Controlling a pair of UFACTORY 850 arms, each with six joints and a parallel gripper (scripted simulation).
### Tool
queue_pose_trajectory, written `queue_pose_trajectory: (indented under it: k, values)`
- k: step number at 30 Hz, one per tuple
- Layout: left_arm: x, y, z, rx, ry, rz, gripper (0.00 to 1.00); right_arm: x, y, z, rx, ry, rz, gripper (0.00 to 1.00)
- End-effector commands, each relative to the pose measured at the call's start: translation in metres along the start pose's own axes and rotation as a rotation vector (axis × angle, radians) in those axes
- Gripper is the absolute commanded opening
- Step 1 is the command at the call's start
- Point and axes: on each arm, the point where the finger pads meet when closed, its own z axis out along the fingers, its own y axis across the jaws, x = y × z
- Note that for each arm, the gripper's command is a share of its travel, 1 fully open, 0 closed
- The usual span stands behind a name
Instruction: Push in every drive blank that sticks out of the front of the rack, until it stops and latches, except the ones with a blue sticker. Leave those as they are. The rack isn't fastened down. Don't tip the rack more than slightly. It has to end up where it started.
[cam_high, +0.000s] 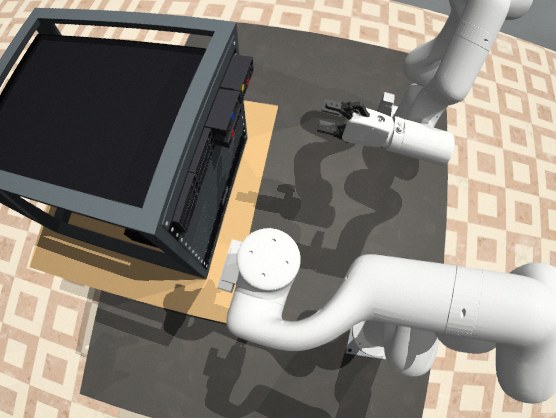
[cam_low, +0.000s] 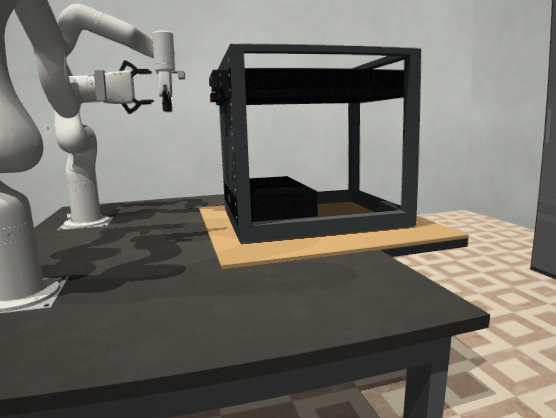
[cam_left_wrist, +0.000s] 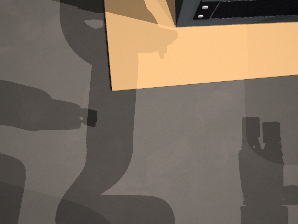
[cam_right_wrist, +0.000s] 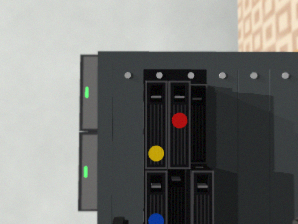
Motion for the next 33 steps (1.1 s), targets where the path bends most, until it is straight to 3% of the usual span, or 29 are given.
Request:
queue_pose_trajectory:
  k: [1, 4, 7, 19, 21, 24, 33]
  values:
    - [0.001, -0.058, -0.001, -0.003, 0.002, -0.138, 1.0, 0.0, -0.001, 0.0, 0.001, 0.0, 0.002, 1.0]
    - [-0.001, -0.07, -0.001, -0.003, 0.002, -0.17, 1.0, 0.0, -0.001, 0.0, 0.001, 0.0, 0.002, 1.0]
    - [-0.014, -0.122, -0.001, -0.003, 0.001, -0.306, 1.0, -0.001, -0.001, 0.0, 0.001, 0.0, 0.002, 1.0]
    - [-0.084, -0.252, 0.0, -0.004, 0.001, -0.686, 1.0, -0.02, 0.004, 0.017, 0.001, 0.0, 0.002, 1.0]
    - [-0.084, -0.252, 0.0, -0.004, 0.001, -0.686, 1.0, -0.02, 0.004, 0.017, 0.001, 0.0, 0.002, 1.0]
    - [-0.12, -0.29, 0.0, -0.004, 0.0, -0.821, 1.0, -0.03, 0.007, 0.026, 0.001, 0.0, 0.002, 1.0]
    - [-0.211, -0.354, 0.001, -0.004, 0.0, -1.104, 1.0, -0.07, 0.018, 0.06, 0.001, 0.0, 0.002, 1.0]
